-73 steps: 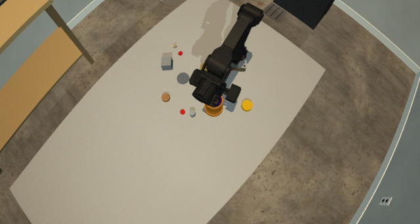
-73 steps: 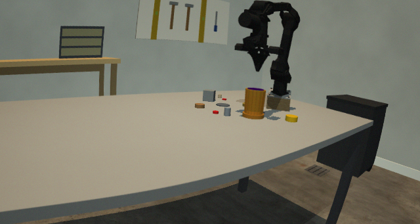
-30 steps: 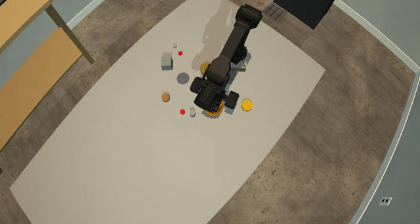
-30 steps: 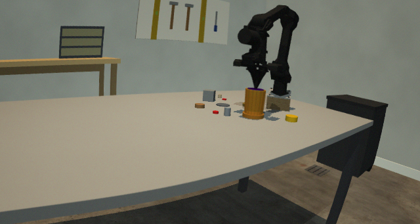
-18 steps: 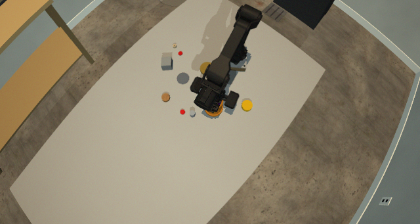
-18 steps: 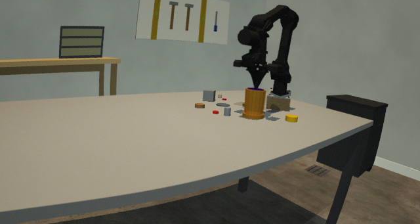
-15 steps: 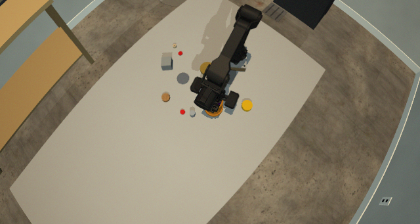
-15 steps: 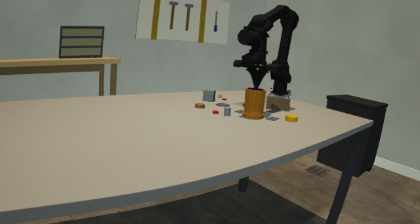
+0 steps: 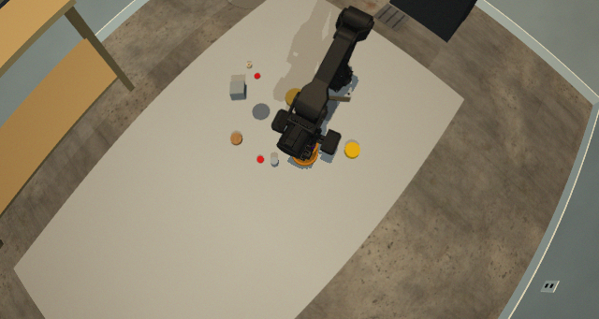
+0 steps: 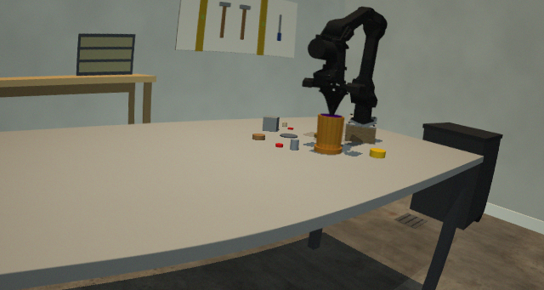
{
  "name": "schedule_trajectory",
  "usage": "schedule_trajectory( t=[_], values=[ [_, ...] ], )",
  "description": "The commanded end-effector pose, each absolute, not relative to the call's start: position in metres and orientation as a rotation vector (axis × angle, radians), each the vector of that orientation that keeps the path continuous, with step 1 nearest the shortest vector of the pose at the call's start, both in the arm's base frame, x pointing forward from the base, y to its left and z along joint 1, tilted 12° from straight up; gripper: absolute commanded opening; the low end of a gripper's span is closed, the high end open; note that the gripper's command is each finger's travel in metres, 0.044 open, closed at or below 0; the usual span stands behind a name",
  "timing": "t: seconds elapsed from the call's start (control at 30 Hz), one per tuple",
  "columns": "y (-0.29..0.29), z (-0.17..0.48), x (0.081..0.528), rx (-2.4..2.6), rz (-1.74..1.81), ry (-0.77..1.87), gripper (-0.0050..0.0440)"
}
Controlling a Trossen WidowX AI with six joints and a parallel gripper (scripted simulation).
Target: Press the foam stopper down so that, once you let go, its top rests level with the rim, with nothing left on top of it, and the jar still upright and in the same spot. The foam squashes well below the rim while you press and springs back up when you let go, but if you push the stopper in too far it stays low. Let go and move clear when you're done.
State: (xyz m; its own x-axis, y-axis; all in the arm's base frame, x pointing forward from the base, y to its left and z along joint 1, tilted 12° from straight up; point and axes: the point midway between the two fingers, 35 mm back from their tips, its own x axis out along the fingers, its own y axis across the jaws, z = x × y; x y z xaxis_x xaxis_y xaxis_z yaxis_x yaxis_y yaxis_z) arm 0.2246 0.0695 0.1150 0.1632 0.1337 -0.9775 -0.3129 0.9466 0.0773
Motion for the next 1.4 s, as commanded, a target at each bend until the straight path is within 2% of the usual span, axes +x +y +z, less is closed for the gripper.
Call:
schedule_trajectory(
  t=[0.0, 1.37],
  values=[
    [0.0696, 0.1188, 0.2262, -0.153, 0.317, 1.354, 0.0],
    [0.0694, 0.1154, 0.2251, -0.153, 0.317, 1.354, 0.0]
  ],
)
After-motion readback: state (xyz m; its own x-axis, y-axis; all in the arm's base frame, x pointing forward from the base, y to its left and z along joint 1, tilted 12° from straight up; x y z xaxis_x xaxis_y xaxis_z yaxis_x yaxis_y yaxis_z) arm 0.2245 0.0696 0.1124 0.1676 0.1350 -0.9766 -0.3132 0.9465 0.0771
